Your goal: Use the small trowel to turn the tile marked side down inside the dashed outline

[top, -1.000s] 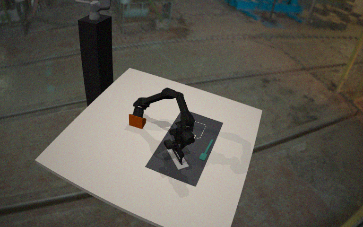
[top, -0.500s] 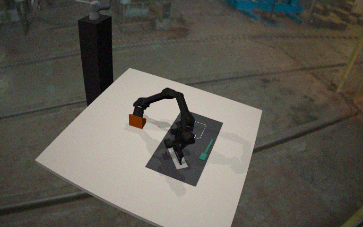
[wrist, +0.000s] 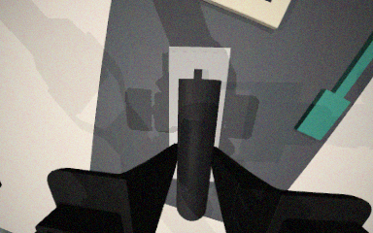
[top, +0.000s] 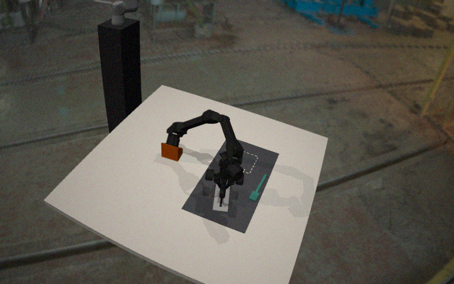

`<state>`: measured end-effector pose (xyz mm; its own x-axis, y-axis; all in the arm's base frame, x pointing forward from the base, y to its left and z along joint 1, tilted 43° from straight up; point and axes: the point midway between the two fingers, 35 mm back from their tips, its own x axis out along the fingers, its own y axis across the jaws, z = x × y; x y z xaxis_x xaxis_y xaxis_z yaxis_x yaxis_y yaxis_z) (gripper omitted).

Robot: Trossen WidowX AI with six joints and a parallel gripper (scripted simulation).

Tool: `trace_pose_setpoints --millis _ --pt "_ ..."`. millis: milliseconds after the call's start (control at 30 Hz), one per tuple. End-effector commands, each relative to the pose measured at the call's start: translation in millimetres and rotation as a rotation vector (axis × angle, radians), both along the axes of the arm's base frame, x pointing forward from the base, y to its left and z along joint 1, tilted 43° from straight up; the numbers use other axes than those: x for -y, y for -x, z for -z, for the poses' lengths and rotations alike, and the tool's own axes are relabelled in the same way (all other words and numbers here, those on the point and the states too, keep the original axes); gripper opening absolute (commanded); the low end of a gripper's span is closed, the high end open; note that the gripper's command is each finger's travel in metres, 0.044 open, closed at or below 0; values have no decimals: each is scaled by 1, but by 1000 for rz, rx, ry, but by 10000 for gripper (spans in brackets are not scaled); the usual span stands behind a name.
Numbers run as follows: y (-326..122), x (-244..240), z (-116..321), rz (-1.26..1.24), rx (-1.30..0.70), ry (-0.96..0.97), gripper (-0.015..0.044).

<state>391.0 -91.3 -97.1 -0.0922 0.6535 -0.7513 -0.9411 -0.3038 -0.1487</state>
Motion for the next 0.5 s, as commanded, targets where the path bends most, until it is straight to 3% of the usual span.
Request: trace_pose_setpoints --millis 0,467 --pt "0 -2 0 78 -70 5 130" --pt "0 -1 0 393 -346 44 130"
